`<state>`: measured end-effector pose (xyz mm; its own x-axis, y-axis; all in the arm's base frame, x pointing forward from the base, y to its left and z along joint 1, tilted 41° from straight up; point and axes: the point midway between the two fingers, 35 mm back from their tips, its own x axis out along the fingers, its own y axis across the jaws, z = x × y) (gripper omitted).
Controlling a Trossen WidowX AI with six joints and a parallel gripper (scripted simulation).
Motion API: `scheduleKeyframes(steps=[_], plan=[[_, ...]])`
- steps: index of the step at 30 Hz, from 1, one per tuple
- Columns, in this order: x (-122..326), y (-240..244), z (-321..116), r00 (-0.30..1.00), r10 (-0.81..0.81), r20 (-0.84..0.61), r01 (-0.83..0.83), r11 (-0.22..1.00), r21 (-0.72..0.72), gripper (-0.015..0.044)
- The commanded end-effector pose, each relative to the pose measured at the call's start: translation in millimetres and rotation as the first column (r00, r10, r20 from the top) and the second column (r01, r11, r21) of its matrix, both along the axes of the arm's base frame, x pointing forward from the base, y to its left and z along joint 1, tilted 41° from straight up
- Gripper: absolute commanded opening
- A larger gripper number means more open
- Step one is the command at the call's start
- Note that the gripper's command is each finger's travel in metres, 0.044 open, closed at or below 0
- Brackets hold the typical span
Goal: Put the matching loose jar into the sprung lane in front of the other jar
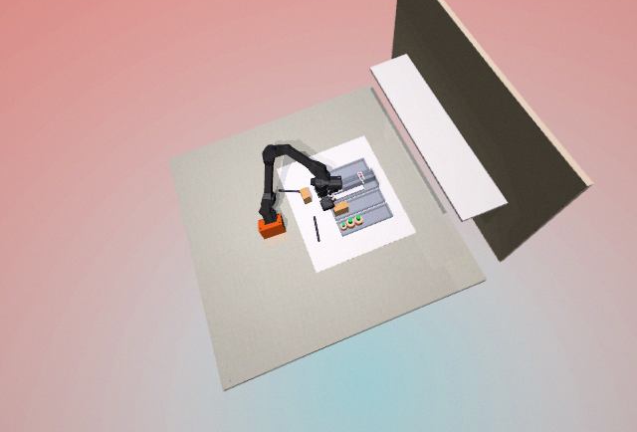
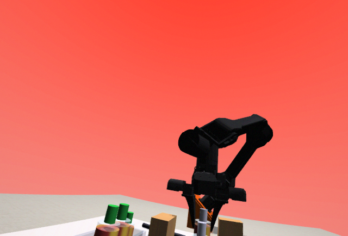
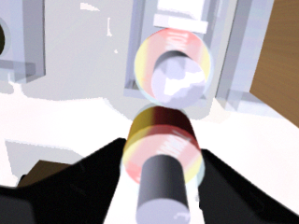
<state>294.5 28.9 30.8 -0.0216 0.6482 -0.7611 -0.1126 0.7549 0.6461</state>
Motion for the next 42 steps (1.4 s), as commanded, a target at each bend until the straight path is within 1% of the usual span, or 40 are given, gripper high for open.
scheduleKeyframes(steps=[1, 42], plan=[[3.3, 0.3, 1.1, 1.0, -0.005, 0.002, 0.005, 1.0, 0.003, 0.0], [17.0, 1.6, 1.9, 1.0, -0.005, 0.003, 0.005, 1.0, 0.002, 0.0]])
